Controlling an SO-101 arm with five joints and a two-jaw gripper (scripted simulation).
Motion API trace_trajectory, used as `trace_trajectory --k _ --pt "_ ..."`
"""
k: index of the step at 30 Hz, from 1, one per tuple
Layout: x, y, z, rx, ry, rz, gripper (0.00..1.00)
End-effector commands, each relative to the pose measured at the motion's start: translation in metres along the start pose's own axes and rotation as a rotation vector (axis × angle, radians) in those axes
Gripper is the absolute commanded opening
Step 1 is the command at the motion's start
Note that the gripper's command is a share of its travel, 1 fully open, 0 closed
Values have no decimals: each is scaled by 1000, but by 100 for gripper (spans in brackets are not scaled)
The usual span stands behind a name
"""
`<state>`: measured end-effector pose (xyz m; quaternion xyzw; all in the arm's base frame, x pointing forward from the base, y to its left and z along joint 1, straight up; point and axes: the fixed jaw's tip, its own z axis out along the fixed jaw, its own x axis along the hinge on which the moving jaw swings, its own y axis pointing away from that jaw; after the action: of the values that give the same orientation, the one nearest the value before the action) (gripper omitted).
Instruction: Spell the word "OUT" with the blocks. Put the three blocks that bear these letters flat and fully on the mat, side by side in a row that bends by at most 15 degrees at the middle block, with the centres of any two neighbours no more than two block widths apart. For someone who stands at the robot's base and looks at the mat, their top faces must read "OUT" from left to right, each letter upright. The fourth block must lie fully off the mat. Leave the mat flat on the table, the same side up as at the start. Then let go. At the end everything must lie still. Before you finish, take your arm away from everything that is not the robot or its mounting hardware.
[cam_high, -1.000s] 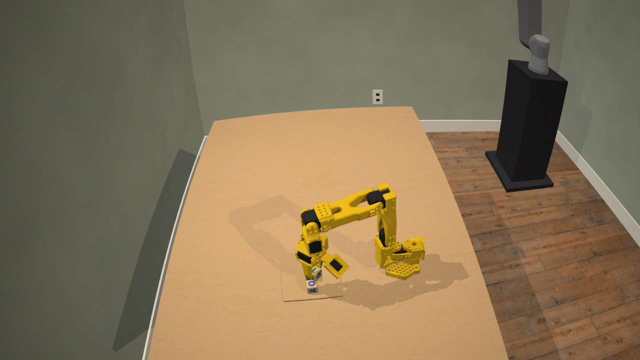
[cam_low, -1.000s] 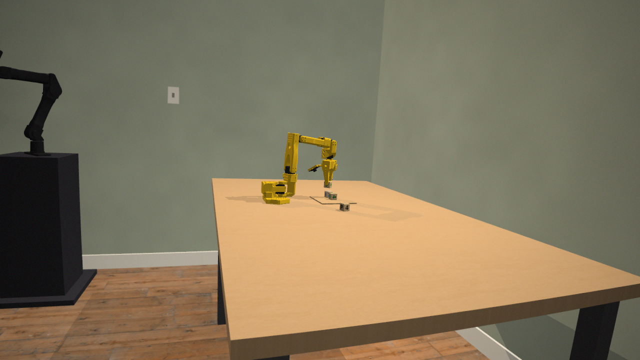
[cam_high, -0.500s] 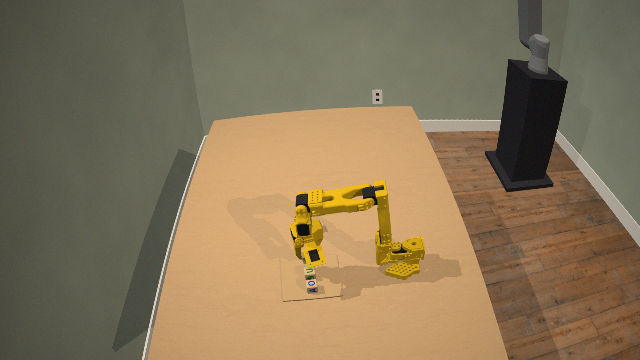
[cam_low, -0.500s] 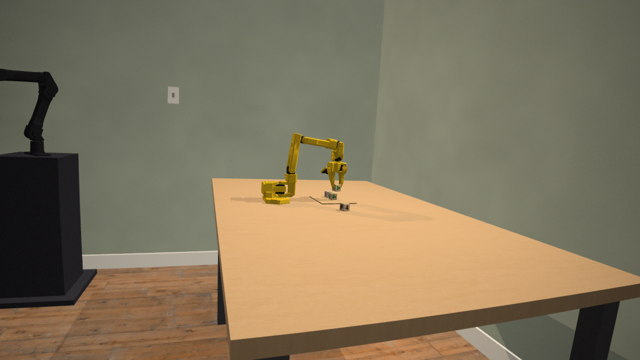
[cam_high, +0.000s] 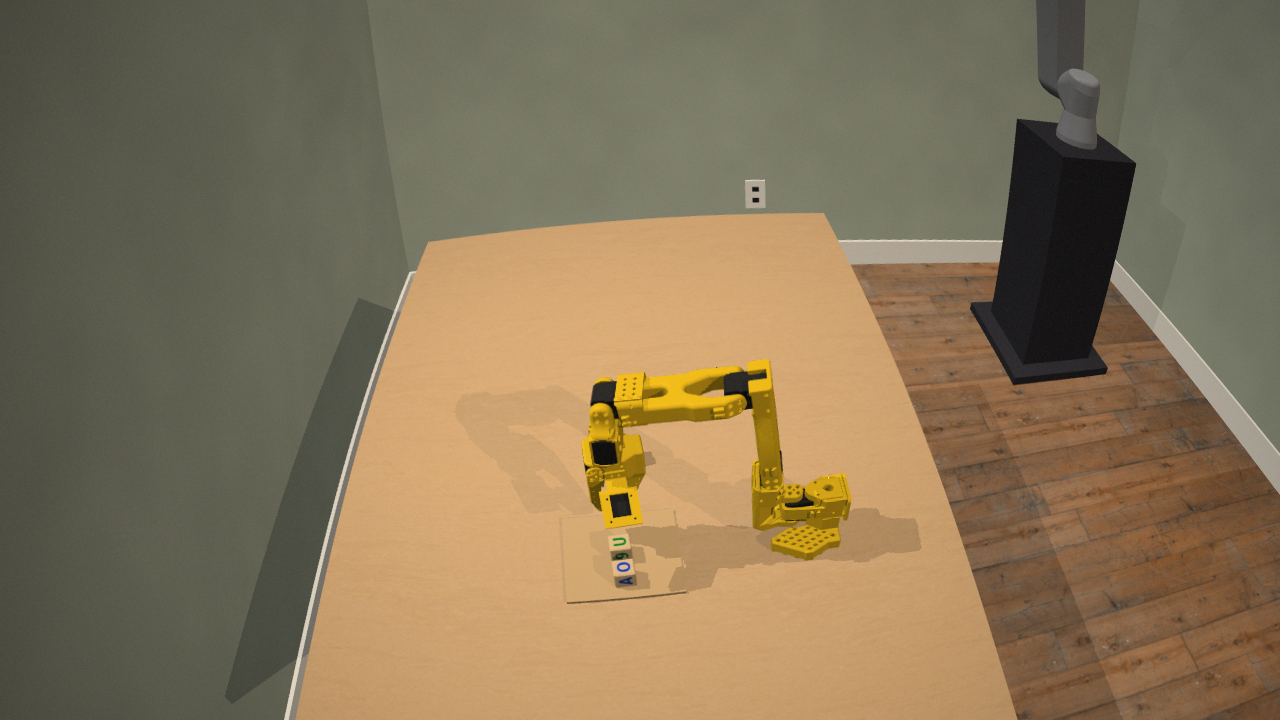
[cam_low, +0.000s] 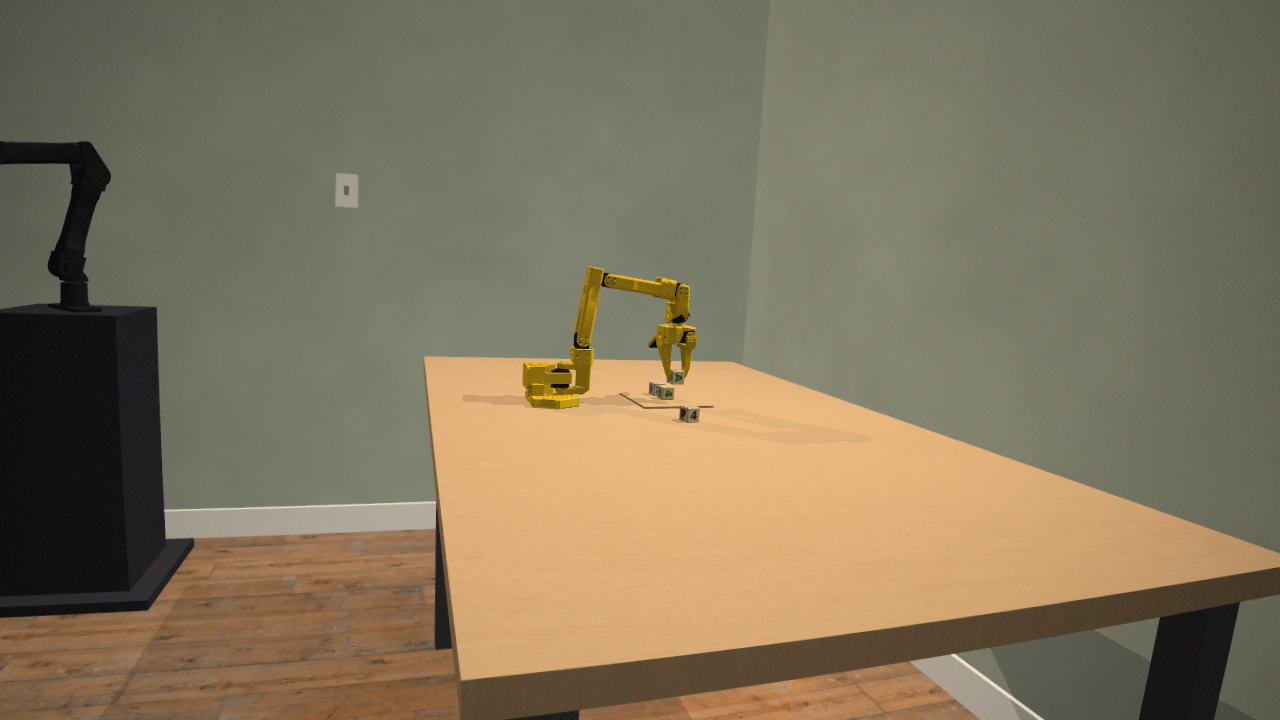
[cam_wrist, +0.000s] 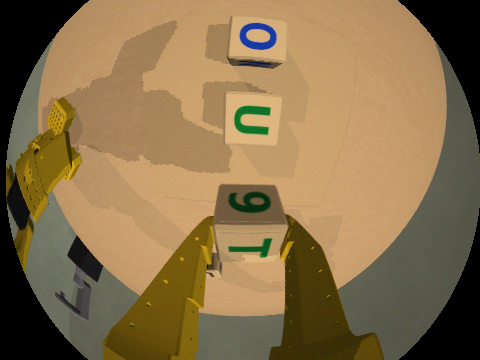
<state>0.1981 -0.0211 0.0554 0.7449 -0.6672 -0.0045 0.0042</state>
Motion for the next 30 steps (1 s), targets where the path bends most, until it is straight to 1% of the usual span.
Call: trace_trajectory --k 1,13,14,30 --pt "2 -7 -12 72 13 10 0" --pt "2 -7 -12 72 13 10 0" --pt "4 -7 -15 80 15 27 0" --pt "4 -7 -15 80 15 27 0"
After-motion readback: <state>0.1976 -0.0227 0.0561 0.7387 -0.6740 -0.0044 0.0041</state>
